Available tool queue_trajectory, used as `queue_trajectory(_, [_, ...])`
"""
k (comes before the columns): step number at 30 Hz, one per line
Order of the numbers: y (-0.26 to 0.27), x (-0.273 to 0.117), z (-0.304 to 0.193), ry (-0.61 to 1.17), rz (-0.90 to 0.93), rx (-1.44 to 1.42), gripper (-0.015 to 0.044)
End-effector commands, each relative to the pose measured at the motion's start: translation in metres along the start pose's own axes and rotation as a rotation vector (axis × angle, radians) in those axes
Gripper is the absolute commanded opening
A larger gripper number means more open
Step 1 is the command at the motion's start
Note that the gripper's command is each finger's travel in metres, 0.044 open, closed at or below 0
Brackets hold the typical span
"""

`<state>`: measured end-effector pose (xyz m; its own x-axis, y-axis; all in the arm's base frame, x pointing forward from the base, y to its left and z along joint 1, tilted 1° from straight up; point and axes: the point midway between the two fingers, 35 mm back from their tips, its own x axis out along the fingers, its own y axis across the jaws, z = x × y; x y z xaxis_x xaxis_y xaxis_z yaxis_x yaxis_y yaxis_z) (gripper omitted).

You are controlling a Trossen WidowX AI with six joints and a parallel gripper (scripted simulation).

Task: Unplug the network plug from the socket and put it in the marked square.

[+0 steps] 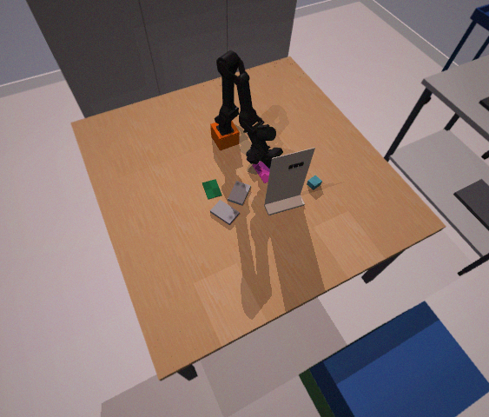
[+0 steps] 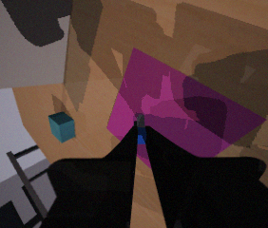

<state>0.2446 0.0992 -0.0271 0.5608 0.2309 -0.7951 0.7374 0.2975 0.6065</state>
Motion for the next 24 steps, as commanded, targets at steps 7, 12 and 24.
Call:
queue_trajectory(7, [0.0002,-0.0002,0.0,0.0,0.0,0.0,0.0131])
queue_trajectory(12, [0.0002,-0.0002,0.0,0.0,0.0,0.0,0.0156])
queue_trajectory(24, [0.0008,-0.0063,-0.0002,0.0,0.0,0.0,0.0156])
